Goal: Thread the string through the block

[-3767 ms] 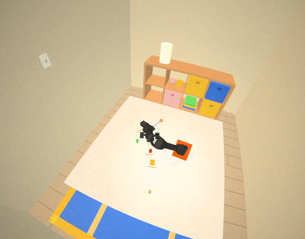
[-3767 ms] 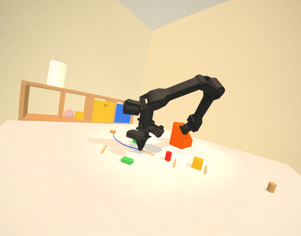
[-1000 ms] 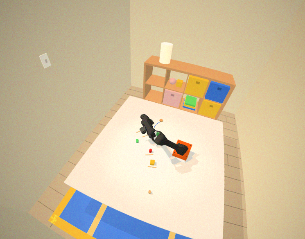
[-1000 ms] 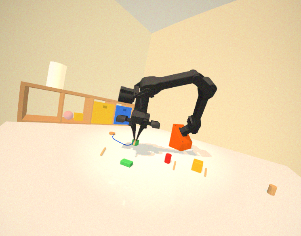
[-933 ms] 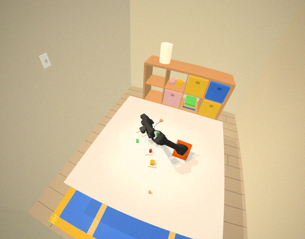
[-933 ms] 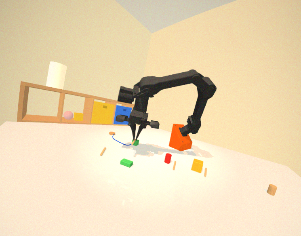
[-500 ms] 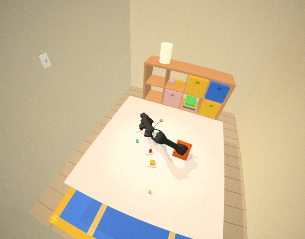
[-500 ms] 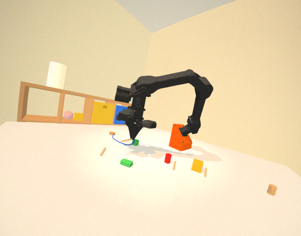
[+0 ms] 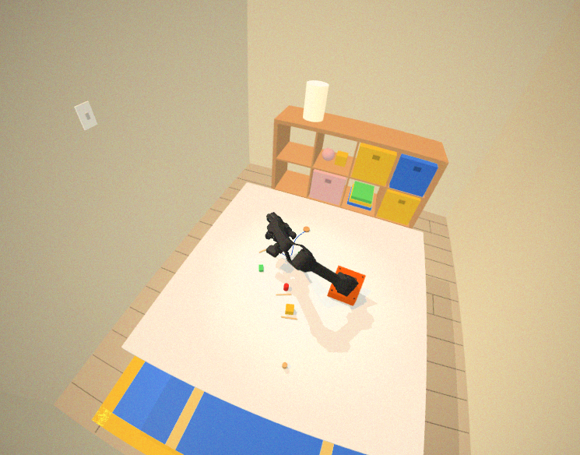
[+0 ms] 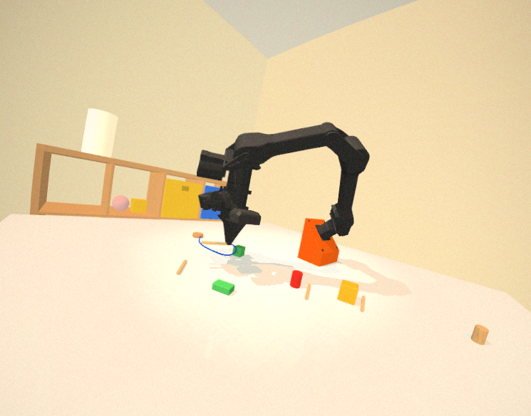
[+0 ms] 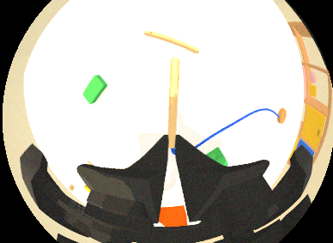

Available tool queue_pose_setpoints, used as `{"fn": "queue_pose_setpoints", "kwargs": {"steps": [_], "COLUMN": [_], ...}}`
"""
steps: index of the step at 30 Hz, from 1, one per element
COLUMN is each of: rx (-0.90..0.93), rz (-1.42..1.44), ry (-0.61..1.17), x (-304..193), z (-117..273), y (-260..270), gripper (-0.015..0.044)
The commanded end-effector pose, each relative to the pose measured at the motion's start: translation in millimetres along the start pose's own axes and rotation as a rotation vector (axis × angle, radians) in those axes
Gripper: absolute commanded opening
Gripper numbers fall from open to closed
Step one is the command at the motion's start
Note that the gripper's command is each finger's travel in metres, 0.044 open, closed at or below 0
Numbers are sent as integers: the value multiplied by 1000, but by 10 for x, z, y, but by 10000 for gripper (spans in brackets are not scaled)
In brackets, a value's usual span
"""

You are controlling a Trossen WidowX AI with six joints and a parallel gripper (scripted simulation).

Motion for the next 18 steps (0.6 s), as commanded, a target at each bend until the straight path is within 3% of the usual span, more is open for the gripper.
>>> {"fn": "queue_pose_setpoints", "kwargs": {"steps": [1, 18], "rx": [-4, -2], "rz": [-145, -751], "ry": [0, -3], "x": [41, 151], "z": [2, 3], "y": [-35, -152], "gripper": [0, 0]}}
Point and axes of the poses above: the point midway between the two fingers, 35 mm back from their tips, its own z axis back along the fingers, its own y axis across the jaws, x = y × z, the point moved 10 cm from there along z, back along the fingers, and after that the axes turned 1 degree about z, right-handed, at the moved point
